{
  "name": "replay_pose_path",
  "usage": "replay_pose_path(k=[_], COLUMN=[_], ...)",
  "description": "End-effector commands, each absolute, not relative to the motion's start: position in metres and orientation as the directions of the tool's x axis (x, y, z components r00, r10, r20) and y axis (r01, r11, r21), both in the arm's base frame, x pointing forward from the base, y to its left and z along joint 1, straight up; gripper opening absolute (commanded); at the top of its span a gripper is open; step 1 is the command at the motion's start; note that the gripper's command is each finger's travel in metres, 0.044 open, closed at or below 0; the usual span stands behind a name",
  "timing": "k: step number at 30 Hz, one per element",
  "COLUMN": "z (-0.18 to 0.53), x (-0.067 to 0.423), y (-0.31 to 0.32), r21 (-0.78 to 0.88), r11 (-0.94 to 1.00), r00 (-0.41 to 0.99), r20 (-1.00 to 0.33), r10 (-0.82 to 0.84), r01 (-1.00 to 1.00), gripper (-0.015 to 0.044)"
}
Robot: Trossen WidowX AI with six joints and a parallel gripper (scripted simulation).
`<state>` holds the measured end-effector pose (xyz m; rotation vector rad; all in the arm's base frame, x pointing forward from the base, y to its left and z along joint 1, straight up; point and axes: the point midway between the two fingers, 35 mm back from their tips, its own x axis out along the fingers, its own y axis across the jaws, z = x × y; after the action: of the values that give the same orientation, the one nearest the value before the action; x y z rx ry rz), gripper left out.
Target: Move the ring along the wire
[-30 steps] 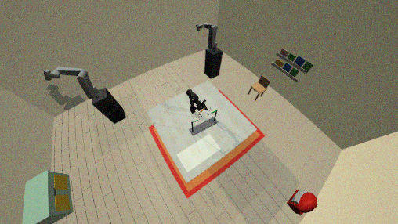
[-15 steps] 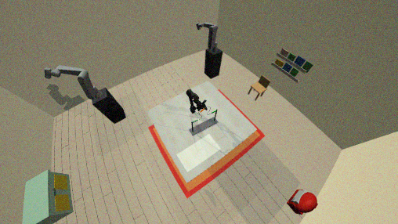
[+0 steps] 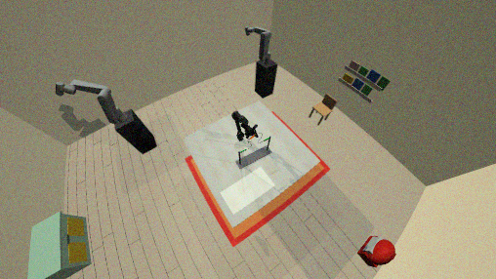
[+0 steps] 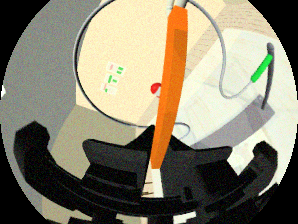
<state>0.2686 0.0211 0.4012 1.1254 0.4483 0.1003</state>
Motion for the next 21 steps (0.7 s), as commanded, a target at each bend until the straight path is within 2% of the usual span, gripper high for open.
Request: replay_pose_path(k=[1,21], z=[0.4046,0.4006], x=[0.2685,0.2684], y=[0.0207,0.0184], r21=[0.873,0.802], r11=[0.469,0.579], r00=[0.910,0.908], r20=[-0.298,-0.342], r10=[0.289,0.242], r01=[0.137,0.148], gripper=[-0.0150,-0.0150])
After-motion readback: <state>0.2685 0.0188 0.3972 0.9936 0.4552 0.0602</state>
